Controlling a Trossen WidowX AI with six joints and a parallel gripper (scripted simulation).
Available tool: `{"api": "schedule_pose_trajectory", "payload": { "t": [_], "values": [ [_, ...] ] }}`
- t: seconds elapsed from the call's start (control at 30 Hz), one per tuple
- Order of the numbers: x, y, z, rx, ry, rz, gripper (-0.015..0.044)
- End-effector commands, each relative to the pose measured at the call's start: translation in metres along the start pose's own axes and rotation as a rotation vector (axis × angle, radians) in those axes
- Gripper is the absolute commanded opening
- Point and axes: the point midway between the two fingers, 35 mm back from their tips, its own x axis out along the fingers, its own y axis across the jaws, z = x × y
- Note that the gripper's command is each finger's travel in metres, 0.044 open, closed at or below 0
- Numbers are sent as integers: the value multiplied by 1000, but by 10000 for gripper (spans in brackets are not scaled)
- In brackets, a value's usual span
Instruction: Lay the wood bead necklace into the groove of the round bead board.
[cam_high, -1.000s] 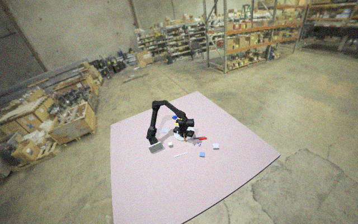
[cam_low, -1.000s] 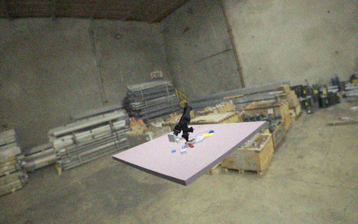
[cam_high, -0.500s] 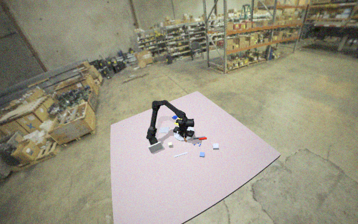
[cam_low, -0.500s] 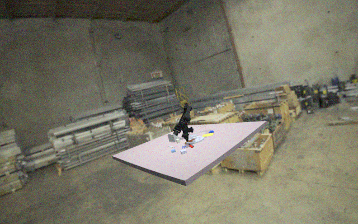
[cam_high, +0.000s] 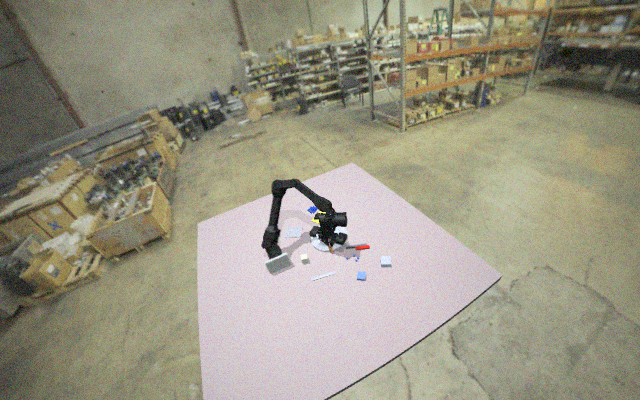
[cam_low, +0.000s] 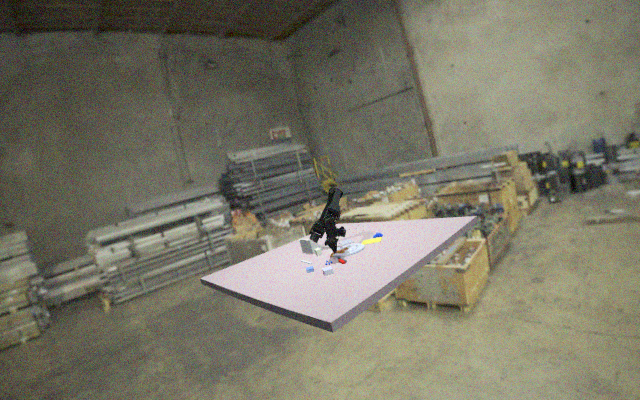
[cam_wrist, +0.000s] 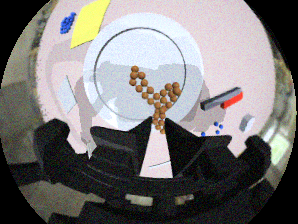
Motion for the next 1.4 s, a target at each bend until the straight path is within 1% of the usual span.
{"api": "schedule_pose_trajectory", "payload": {
  "t": [0.0,0.1,0.43,0.67,1.37],
  "values": [
    [0,0,0,0,-1,1,0],
    [0,0,0,0,-1,1,0],
    [-25,0,0,5,-4,4,263],
    [-25,0,0,5,-4,4,440],
    [-25,0,0,5,-4,4,440]
  ]
}}
